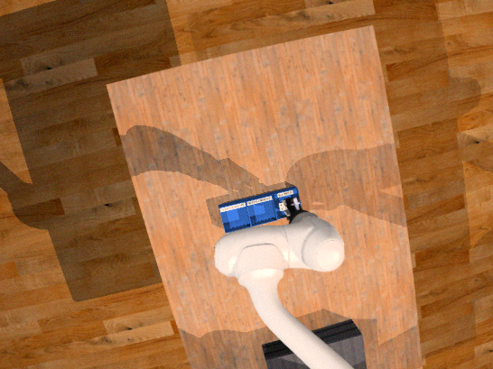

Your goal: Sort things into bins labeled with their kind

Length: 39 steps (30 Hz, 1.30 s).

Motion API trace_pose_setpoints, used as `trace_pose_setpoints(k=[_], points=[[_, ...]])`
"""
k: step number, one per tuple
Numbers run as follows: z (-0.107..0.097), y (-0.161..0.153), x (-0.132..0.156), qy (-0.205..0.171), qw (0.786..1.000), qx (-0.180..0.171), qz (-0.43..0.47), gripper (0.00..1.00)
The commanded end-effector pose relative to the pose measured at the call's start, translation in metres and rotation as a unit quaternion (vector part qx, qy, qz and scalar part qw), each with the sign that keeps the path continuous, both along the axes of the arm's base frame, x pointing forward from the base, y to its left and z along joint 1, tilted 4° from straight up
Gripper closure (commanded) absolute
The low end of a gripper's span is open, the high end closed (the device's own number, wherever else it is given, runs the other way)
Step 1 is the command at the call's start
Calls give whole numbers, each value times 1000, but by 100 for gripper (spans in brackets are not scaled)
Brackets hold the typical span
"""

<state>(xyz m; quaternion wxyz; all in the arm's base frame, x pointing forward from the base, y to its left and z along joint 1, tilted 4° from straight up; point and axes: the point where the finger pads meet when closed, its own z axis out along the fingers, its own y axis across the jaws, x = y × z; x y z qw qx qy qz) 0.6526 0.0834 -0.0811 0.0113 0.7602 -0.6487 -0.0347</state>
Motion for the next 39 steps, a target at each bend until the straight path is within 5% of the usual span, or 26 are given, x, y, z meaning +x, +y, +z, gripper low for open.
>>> trace_pose_setpoints(k=[1, 18, 39], points=[[0, 0, 0, 0, 1000, 0, 0, 81], [0, 0, 0, 0, 1000, 0, 0, 81], [25, -1, 2, 0, 1000, 0, 0, 81]])
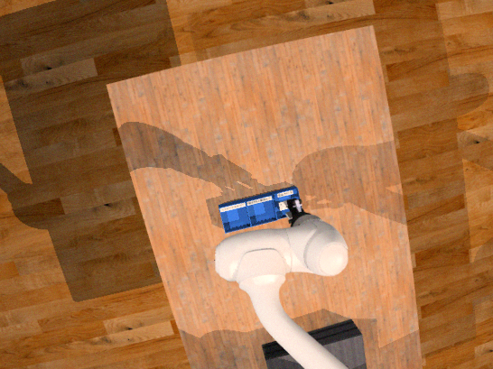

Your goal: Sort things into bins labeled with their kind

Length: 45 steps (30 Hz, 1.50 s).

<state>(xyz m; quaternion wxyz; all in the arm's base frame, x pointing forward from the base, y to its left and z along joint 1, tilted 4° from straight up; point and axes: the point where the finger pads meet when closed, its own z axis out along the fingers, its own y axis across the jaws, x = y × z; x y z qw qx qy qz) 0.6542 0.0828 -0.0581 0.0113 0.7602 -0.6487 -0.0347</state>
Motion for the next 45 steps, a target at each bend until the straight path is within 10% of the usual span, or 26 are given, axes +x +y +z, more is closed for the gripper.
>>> trace_pose_setpoints(k=[1, 12, 45], points=[[4, 0, 0, 0, 1000, 0, 0, 81], [21, -1, 1, 0, 1000, 0, 0, 81], [49, 123, -174, 1, 999, -3, -52, 82]])
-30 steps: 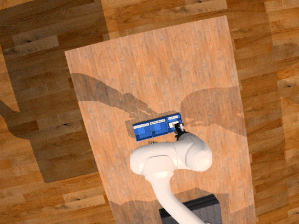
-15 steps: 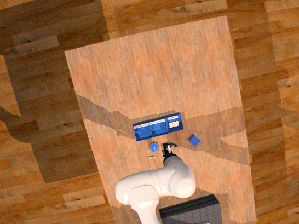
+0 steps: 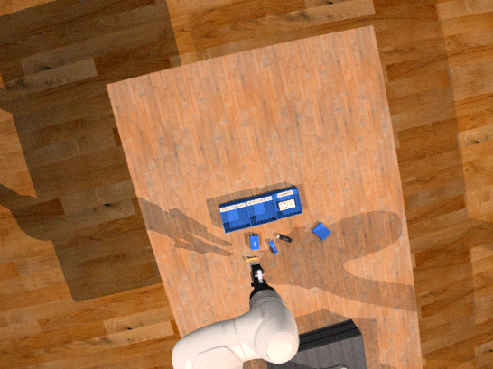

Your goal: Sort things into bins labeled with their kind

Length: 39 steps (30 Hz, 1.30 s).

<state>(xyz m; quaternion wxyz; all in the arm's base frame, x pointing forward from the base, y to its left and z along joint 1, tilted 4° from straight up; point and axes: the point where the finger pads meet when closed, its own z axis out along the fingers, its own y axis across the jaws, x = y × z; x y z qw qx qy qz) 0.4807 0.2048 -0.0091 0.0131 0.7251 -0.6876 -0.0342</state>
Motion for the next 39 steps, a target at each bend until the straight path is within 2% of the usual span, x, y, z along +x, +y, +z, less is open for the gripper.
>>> trace_pose_setpoints(k=[1, 39], points=[[0, 0, 0, 0, 1000, 0, 0, 82], [0, -2, 3, 0, 1000, 0, 0, 82]])
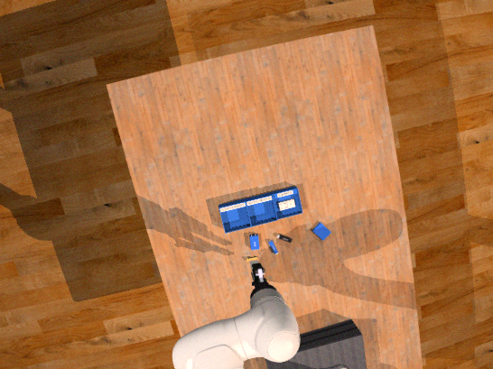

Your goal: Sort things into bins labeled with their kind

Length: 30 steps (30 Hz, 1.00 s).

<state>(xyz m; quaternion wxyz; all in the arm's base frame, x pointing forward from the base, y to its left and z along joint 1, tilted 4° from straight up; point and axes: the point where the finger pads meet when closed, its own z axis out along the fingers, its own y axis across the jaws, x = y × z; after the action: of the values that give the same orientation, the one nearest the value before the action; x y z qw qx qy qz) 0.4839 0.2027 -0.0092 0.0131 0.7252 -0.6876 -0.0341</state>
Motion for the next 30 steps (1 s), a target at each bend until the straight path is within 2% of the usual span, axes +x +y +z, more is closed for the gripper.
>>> trace_pose_setpoints(k=[1, 18, 30], points=[[0, 0, 0, 0, 1000, 0, 0, 82], [-60, 2, -4, 0, 1000, 0, 0, 82], [-70, 2, -5, 0, 1000, 0, 0, 82]])
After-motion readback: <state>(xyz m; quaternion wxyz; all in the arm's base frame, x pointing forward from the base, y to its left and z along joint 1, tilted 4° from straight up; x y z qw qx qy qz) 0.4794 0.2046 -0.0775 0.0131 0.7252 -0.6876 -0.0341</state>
